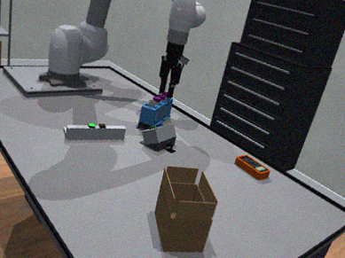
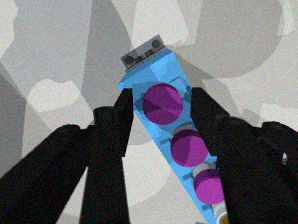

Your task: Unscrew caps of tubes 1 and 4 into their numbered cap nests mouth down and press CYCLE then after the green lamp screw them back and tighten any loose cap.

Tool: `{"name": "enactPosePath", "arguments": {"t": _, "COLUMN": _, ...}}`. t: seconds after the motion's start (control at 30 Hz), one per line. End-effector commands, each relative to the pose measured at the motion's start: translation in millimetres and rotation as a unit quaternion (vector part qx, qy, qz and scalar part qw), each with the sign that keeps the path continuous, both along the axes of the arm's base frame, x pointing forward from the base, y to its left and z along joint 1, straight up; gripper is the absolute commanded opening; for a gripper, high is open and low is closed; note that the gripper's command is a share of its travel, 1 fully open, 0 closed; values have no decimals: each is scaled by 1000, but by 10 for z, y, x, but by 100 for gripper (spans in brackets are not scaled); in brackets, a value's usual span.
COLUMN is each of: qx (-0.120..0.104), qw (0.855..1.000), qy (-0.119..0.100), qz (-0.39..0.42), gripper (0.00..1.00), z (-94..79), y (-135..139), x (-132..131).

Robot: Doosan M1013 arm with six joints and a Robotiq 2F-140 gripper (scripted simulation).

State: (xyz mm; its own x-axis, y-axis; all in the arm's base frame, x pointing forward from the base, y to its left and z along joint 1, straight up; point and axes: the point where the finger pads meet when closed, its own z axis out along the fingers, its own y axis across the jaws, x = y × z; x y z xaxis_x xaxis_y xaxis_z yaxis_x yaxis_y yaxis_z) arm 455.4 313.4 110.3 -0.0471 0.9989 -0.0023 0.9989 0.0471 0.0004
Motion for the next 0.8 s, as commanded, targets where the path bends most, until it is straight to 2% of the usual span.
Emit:
{"name": "enactPosePath", "arguments": {"t": 0.0, "qx": 0, "qw": 993, "qy": 0, "qz": 120, "gripper": 41, "z": 10, "y": 3, "x": 3}}
{"name": "enactPosePath", "arguments": {"t": 0.1, "qx": 0, "qw": 981, "qy": 0, "qz": 194, "gripper": 41, "z": 10, "y": 3, "x": 3}}
{"name": "enactPosePath", "arguments": {"t": 0.2, "qx": 0, "qw": 963, "qy": 0, "qz": 268, "gripper": 41, "z": 10, "y": 3, "x": 3}}
{"name": "enactPosePath", "arguments": {"t": 0.27, "qx": 0, "qw": 963, "qy": 0, "qz": 268, "gripper": 41, "z": 10, "y": 3, "x": 3}}
{"name": "enactPosePath", "arguments": {"t": 0.33, "qx": 0, "qw": 934, "qy": 0, "qz": 356, "gripper": 41, "z": 10, "y": 3, "x": 3}}
{"name": "enactPosePath", "arguments": {"t": 0.4, "qx": -1, "qw": 919, "qy": 0, "qz": 395, "gripper": 41, "z": 10, "y": 3, "x": 3}}
{"name": "enactPosePath", "arguments": {"t": 0.57, "qx": 0, "qw": 868, "qy": 1, "qz": 496, "gripper": 41, "z": 10, "y": 3, "x": 3}}
{"name": "enactPosePath", "arguments": {"t": 0.77, "qx": 0, "qw": 868, "qy": 1, "qz": 496, "gripper": 41, "z": 10, "y": 3, "x": 3}}
